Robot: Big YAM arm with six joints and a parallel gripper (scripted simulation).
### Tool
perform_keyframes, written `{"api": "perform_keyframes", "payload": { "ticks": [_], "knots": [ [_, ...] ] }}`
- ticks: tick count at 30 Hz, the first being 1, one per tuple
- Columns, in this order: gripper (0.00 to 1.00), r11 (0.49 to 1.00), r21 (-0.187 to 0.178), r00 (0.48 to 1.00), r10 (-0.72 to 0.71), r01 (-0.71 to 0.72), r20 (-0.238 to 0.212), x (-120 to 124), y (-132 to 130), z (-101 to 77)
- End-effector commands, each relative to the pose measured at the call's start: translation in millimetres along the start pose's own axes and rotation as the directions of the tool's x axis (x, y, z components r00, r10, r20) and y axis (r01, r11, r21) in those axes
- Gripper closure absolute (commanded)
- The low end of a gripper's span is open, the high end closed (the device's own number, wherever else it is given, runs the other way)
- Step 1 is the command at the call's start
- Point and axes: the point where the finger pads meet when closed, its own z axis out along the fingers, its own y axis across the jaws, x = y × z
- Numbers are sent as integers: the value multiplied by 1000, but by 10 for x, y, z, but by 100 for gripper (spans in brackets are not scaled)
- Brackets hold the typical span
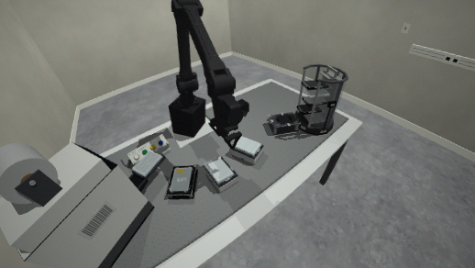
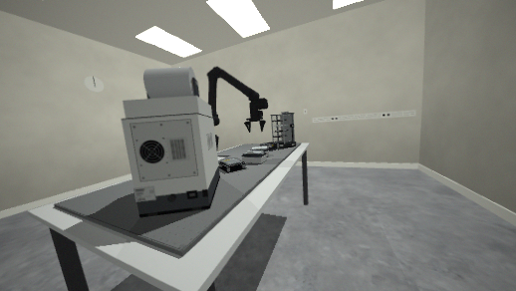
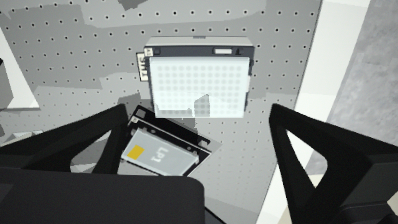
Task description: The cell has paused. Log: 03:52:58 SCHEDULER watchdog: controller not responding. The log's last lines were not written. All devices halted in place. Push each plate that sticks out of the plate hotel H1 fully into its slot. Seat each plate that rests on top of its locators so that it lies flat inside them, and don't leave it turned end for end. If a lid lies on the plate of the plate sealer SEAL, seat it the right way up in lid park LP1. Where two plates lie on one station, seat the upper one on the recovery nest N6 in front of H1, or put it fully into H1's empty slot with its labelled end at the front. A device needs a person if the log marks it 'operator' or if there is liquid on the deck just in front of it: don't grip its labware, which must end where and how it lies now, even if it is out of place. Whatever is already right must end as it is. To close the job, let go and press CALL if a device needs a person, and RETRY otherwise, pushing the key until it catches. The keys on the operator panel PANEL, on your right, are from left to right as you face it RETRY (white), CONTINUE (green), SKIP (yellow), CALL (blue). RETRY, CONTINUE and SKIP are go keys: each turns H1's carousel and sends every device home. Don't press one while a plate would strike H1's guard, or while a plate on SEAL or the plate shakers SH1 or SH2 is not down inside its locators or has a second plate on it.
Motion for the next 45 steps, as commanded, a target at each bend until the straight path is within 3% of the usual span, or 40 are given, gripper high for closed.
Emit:
{"api": "perform_keyframes", "payload": {
  "ticks": [1, 11, 12, 14, 21, 22, 45],
  "knots": [
    [0, 1000, -1, 1000, 0, 0, -2, -41, -19, 149],
    [0, 1000, -1, 1000, 0, 0, -2, -40, -15, 363],
    [0, 999, 38, 1000, -1, 1, -4, -35, -135, 253],
    [0, 1000, -1, 1000, 0, 0, -2, -41, -13, 443],
    [0, 1000, -2, 1000, 1, -1, -2, -37, -9, 620],
    [0, 1000, 30, 1000, -3, 3, -3, -2, -130, 477],
    [0, 1000, 30, 1000, -3, 3, -3, -2, -130, 477]
  ]
}}
